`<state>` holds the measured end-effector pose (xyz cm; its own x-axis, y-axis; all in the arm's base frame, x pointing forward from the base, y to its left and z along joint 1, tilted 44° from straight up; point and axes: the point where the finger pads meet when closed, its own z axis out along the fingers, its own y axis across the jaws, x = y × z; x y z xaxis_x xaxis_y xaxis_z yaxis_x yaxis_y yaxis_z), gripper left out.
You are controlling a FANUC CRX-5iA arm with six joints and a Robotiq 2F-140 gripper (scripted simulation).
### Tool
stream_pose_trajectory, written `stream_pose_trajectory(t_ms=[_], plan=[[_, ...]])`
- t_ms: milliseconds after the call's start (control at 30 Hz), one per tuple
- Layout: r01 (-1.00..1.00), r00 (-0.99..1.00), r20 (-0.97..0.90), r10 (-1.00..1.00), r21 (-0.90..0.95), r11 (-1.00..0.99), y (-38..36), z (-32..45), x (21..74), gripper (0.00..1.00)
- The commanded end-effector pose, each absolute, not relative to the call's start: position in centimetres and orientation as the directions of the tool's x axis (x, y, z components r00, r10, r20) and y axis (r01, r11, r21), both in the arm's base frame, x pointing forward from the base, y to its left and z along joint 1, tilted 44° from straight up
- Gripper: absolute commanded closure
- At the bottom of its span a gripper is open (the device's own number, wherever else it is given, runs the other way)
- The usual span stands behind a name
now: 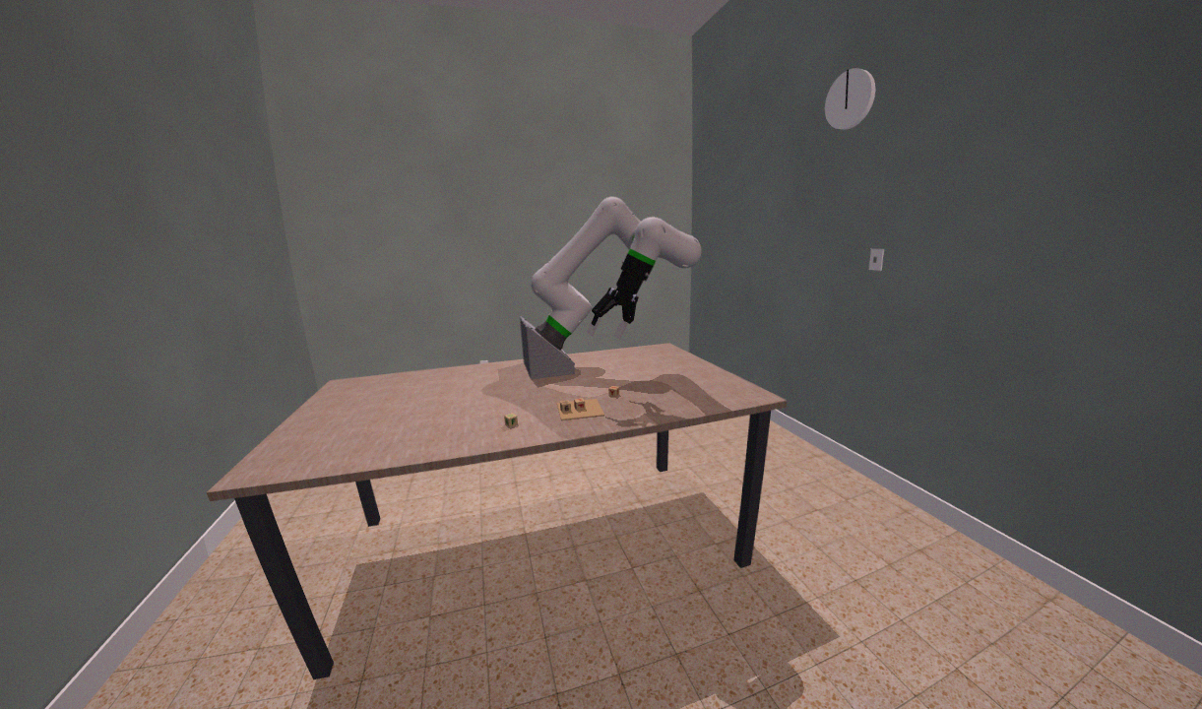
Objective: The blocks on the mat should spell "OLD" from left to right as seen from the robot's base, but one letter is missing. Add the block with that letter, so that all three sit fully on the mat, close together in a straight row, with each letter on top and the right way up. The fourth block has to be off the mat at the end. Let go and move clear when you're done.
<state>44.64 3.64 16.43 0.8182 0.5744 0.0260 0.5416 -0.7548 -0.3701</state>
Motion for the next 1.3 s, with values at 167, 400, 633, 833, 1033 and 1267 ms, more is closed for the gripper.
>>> stream_pose_trajectory(t_ms=[167, 400, 633, 833, 1033, 1267], plan=[[0.687, 0.689, 0.185, 0.701, -0.474, -0.55, 5.5, 13.6, 42.9, 0.0], [0.767, 0.597, 0.319, 0.736, -0.496, -0.407, 6.9, 12.3, 42.0, 0.0], [0.84, 0.494, 0.471, 0.731, -0.476, -0.261, 8.4, 11.2, 41.3, 0.0], [0.886, 0.414, 0.578, 0.704, -0.432, -0.167, 9.4, 10.7, 41.0, 0.0], [0.936, 0.306, 0.699, 0.646, -0.346, -0.07, 10.7, 10.3, 40.9, 0.0], [0.977, 0.176, 0.809, 0.562, -0.215, 0.003, 11.9, 10.1, 41.2, 0.0]])
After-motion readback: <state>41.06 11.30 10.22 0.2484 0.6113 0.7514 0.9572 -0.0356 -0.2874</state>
